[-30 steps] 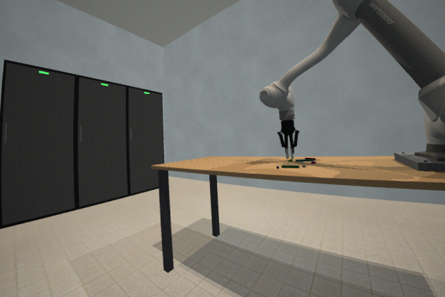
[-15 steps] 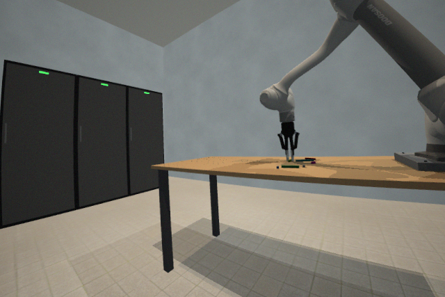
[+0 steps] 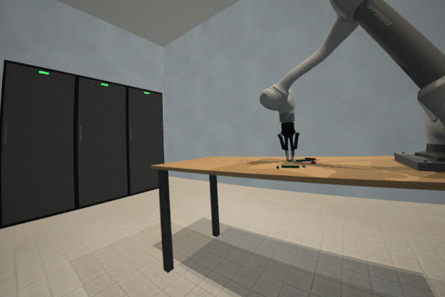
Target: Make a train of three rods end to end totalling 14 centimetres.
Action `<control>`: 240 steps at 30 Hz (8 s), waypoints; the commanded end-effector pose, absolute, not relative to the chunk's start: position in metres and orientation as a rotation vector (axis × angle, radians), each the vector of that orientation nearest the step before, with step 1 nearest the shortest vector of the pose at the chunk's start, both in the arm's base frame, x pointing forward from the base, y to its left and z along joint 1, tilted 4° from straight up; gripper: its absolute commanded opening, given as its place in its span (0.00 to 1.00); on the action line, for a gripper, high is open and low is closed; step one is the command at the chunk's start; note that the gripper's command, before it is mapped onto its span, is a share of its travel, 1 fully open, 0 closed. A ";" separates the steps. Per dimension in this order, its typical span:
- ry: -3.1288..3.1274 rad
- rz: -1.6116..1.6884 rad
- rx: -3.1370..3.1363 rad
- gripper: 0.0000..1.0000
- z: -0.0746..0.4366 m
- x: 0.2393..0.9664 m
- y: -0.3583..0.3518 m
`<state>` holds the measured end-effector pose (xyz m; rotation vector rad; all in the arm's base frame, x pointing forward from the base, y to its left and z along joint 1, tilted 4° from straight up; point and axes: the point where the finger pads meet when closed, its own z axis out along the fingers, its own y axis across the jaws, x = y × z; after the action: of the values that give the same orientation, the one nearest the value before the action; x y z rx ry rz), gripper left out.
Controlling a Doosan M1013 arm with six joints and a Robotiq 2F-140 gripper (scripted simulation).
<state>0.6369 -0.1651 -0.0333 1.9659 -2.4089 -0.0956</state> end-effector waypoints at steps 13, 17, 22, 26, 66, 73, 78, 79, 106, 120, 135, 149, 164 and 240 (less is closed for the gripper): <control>-2.409 -0.096 1.966 0.15 -0.033 0.637 -0.165; -2.409 -0.096 1.966 0.15 -0.033 0.637 -0.165; -2.409 -0.096 1.966 0.15 -0.033 0.637 -0.165; -2.409 -0.096 1.966 0.15 -0.033 0.637 -0.165; -2.409 -0.096 1.966 0.03 -0.030 0.637 -0.165; -2.409 -0.096 1.966 0.03 0.006 0.639 -0.166; -2.409 -0.096 1.966 0.03 0.044 0.642 -0.167; -2.409 -0.096 1.966 0.03 0.044 0.642 -0.167; -2.727 -0.085 1.472 0.03 0.074 0.586 -0.094; -2.887 -0.076 1.108 0.03 0.076 0.542 -0.051; -2.887 -0.075 1.107 0.03 0.071 0.542 -0.050; -2.887 -0.075 1.107 0.03 0.026 0.539 -0.048; -2.887 -0.075 1.107 0.03 -0.011 0.537 -0.047; -2.887 -0.075 1.107 0.03 -0.023 0.536 -0.046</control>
<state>0.5364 -0.0463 -0.0230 1.1069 -2.8872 -0.0753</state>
